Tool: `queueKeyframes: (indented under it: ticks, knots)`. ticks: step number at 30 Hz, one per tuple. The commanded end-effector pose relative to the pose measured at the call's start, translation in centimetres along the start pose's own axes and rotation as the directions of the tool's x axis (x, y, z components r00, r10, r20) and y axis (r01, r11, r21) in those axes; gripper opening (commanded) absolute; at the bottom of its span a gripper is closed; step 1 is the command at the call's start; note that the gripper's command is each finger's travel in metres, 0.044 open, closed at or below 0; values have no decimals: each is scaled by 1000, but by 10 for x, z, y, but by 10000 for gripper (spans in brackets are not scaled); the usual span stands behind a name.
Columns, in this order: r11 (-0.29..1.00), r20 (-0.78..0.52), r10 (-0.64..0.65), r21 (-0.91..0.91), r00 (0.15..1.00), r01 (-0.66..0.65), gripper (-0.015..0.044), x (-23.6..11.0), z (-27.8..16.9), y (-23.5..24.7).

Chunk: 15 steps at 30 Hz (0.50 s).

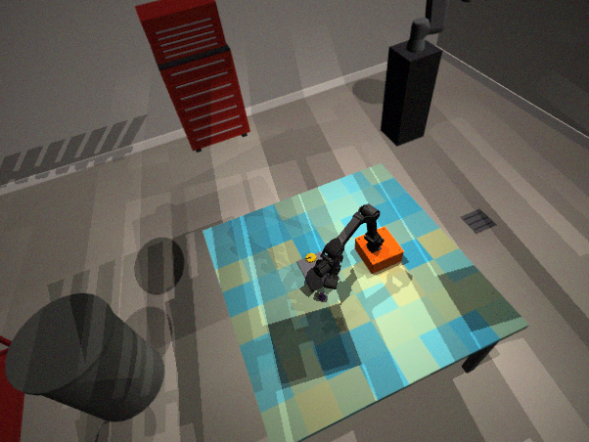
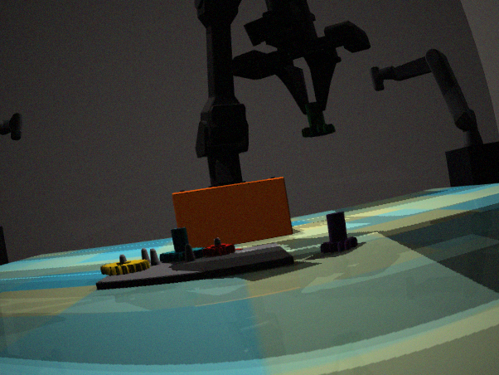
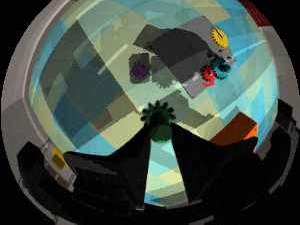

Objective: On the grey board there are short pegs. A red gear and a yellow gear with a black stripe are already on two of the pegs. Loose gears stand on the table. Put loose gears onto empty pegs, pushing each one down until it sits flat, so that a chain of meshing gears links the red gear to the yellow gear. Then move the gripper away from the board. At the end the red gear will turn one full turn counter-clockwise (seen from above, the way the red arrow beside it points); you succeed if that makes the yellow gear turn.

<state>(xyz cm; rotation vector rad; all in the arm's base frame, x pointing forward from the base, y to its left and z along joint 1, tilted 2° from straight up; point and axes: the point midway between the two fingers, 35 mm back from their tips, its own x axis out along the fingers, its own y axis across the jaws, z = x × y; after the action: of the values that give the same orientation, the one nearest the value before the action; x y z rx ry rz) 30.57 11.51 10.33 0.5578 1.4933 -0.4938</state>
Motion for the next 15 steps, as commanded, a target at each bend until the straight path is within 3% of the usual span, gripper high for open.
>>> queueKeyframes:
  ticks: [1, 15]
  knots:
    - [1000, -5, 2, 6, 1000, -2, 0, 3, 6, -5]
    - [1000, 5, 8, 5, 1000, -8, 0, 14, 32, -24]
